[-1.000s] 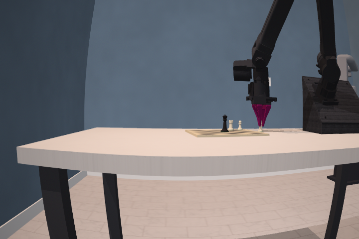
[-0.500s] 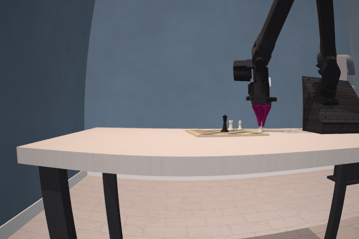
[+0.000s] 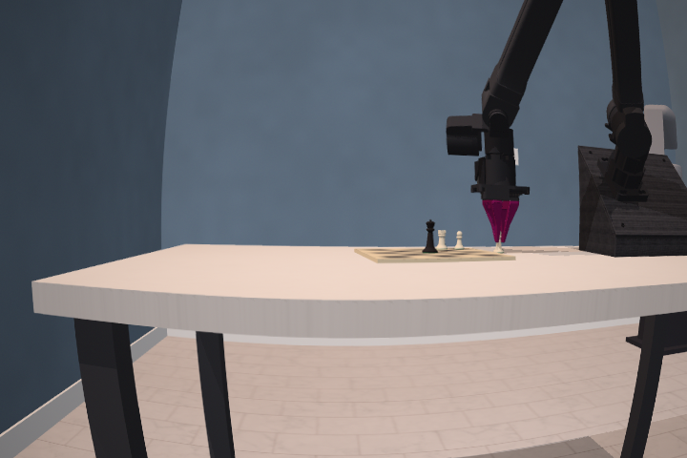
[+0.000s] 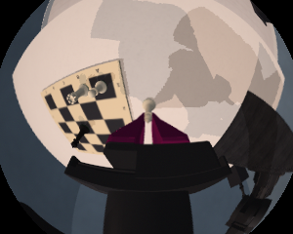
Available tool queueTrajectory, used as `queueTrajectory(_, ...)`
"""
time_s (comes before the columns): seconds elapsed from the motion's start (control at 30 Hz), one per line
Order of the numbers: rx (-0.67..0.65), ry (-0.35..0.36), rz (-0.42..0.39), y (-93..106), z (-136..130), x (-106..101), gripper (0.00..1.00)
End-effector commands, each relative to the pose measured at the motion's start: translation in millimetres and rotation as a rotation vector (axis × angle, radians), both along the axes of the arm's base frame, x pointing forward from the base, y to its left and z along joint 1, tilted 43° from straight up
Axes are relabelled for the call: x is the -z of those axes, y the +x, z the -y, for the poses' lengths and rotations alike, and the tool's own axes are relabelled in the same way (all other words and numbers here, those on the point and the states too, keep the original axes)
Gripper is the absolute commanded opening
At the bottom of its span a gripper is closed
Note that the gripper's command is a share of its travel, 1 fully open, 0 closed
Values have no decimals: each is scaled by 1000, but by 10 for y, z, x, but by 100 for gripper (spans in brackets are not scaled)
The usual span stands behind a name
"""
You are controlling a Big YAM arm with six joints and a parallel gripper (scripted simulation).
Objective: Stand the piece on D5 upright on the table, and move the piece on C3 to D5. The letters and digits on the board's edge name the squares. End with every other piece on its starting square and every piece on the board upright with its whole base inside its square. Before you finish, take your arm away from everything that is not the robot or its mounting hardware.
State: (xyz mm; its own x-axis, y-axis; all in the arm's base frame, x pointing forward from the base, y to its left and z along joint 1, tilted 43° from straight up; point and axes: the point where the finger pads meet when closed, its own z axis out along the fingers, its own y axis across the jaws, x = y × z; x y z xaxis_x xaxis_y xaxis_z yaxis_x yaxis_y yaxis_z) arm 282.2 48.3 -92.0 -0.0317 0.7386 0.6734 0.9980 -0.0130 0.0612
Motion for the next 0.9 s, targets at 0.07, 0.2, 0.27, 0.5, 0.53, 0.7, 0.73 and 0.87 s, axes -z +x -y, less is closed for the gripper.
queueTrajectory(0.07,-15,1,2,4,-52,-21,0)
queueTrajectory(0.2,-15,1,2,4,-52,-20,0)
queueTrajectory(0.27,-14,1,2,4,-53,-16,0)
queueTrajectory(0.5,-11,1,2,3,-56,1,0)
queueTrajectory(0.53,-11,1,3,3,-56,6,0)
queueTrajectory(0.7,-12,3,-4,-16,-64,22,0)
queueTrajectory(0.73,-12,3,-6,-20,-65,24,0)
queueTrajectory(0.87,-12,3,-8,-26,-67,27,0)
